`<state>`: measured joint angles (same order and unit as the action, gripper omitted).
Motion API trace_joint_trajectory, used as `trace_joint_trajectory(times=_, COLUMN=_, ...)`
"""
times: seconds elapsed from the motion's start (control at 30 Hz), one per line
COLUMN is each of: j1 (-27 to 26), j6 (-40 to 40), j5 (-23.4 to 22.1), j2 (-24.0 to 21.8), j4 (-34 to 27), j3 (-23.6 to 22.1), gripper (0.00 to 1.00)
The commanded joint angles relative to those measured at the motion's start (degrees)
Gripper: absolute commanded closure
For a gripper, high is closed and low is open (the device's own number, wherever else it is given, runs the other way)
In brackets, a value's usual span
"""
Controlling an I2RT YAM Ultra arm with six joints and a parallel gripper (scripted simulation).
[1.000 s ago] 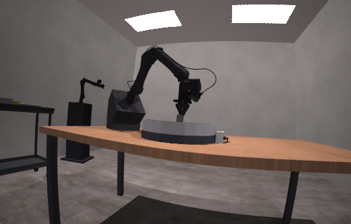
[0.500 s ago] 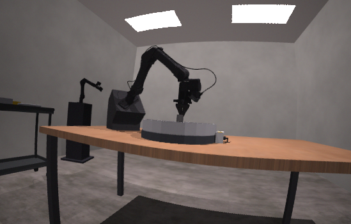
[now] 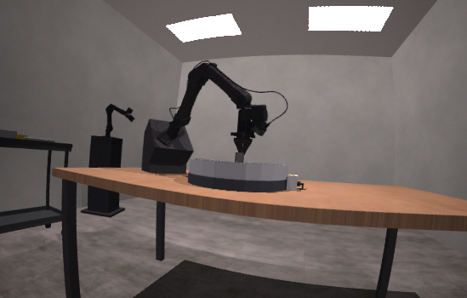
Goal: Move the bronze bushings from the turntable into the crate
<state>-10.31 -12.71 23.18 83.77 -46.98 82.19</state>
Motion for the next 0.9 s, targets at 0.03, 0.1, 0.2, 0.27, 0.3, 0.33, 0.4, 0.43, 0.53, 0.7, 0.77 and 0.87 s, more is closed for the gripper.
trace_joint_trajectory(times=0.03, j1=-0.04, j6=0.3, j5=0.02, j2=-1.87, j4=0.74, j3=-0.32, gripper=1.0)
trace_joint_trajectory(times=0.1, j1=-0.08, j6=0.32, j5=-0.01, j2=-1.88, j4=0.68, j3=-0.28, gripper=1.0)
trace_joint_trajectory(times=0.2, j1=-0.4, j6=0.48, j5=-0.19, j2=-1.97, j4=0.29, j3=0.02, gripper=1.0)
trace_joint_trajectory(times=0.27, j1=-0.46, j6=0.52, j5=0.02, j2=-2.04, j4=0.13, j3=0.26, gripper=1.0)
trace_joint_trajectory(times=0.3, j1=-0.45, j6=0.51, j5=0.09, j2=-2.06, j4=0.03, j3=0.33, gripper=1.0)
trace_joint_trajectory(times=0.33, j1=-0.36, j6=0.5, j5=0.11, j2=-2.07, j4=-0.02, j3=0.37, gripper=1.0)
trace_joint_trajectory(times=0.4, j1=-0.23, j6=0.47, j5=0.1, j2=-2.07, j4=-0.02, j3=0.37, gripper=1.0)
trace_joint_trajectory(times=0.43, j1=-0.22, j6=0.46, j5=0.1, j2=-2.07, j4=-0.02, j3=0.37, gripper=1.0)
trace_joint_trajectory(times=0.53, j1=-0.22, j6=0.45, j5=0.1, j2=-2.08, j4=0.08, j3=0.37, gripper=1.0)
trace_joint_trajectory(times=0.7, j1=-0.22, j6=0.45, j5=0.1, j2=-2.08, j4=0.22, j3=0.37, gripper=1.0)
trace_joint_trajectory(times=0.77, j1=-0.22, j6=0.45, j5=0.1, j2=-2.08, j4=0.22, j3=0.37, gripper=1.0)
trace_joint_trajectory(times=0.87, j1=-0.22, j6=0.45, j5=0.1, j2=-2.08, j4=0.24, j3=0.37, gripper=1.0)
